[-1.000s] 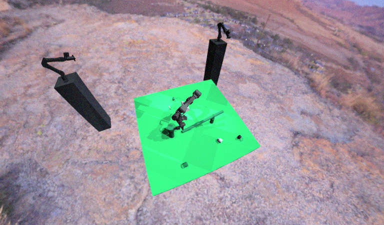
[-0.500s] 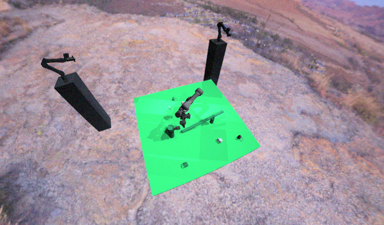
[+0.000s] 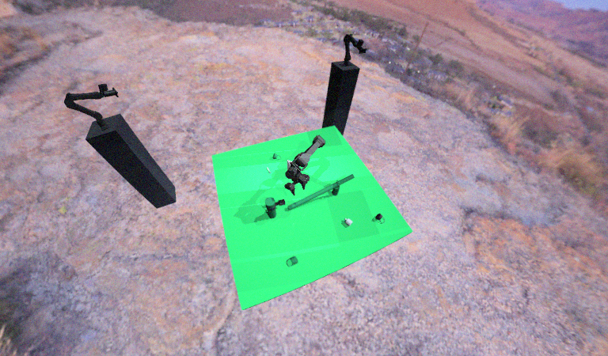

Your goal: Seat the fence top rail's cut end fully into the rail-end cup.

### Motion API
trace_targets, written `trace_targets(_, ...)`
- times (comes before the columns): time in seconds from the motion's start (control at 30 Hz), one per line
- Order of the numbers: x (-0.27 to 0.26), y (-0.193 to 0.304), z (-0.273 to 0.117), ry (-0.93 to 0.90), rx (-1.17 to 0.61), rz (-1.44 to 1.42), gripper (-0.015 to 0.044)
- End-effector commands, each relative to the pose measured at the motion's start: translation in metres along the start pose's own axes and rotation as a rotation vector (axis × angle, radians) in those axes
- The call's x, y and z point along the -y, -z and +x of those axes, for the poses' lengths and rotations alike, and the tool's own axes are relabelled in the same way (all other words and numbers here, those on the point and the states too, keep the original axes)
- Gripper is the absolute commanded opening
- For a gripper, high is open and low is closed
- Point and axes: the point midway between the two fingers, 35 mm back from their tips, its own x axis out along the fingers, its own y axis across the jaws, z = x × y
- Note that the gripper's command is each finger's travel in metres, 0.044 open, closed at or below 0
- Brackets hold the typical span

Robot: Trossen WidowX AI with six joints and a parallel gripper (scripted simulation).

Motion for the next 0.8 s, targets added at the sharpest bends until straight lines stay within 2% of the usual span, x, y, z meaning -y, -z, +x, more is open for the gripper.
trace_targets(0.0, -0.039, -0.026, -0.035, 0.04, -0.001, 0.553, 0.044)
trace_targets(0.5, -0.039, -0.026, -0.034, 0.038, -0.005, 0.538, 0.044)
trace_targets(0.63, -0.041, -0.024, -0.021, 0.01, -0.065, 0.334, 0.044)
trace_targets(0.77, -0.045, -0.02, 0.002, -0.067, -0.159, -0.03, 0.044)
